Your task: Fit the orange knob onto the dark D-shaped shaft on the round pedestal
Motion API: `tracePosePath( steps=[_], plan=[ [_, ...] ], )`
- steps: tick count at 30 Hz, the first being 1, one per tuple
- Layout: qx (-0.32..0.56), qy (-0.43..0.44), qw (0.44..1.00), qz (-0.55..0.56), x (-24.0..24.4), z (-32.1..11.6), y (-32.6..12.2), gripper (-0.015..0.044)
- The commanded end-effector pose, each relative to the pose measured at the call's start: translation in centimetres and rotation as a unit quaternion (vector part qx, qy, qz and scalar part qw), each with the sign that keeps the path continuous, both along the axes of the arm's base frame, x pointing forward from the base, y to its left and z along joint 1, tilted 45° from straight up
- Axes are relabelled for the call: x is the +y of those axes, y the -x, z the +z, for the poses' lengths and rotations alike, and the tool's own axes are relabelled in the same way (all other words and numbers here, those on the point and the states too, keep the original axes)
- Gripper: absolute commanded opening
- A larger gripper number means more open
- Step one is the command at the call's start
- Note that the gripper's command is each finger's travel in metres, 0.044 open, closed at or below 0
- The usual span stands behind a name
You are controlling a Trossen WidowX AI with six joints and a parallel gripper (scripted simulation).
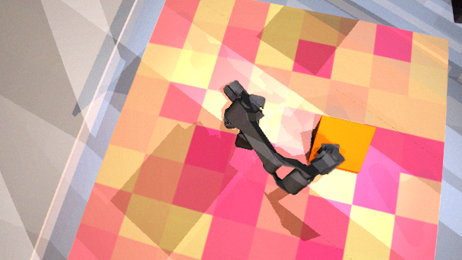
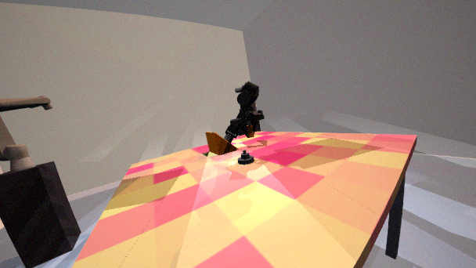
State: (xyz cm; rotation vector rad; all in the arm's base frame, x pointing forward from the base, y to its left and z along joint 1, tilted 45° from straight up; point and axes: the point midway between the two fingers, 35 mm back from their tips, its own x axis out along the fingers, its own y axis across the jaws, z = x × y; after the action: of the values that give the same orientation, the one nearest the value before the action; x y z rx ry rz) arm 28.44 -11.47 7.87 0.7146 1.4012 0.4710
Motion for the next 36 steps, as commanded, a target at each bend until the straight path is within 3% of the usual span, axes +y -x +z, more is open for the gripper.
tracePosePath(
  steps=[1, 22, 36],
  plan=[
    [-0.002, 0.002, 1.000, 0.003, -0.8, -1.1, -0.5, 0.0000],
    [-0.013, 0.003, 1.000, 0.013, -3.4, -6.5, -2.0, 0.0000],
    [-0.014, 0.003, 1.000, 0.013, -1.7, -8.4, -2.3, 0.0000]
  ],
)
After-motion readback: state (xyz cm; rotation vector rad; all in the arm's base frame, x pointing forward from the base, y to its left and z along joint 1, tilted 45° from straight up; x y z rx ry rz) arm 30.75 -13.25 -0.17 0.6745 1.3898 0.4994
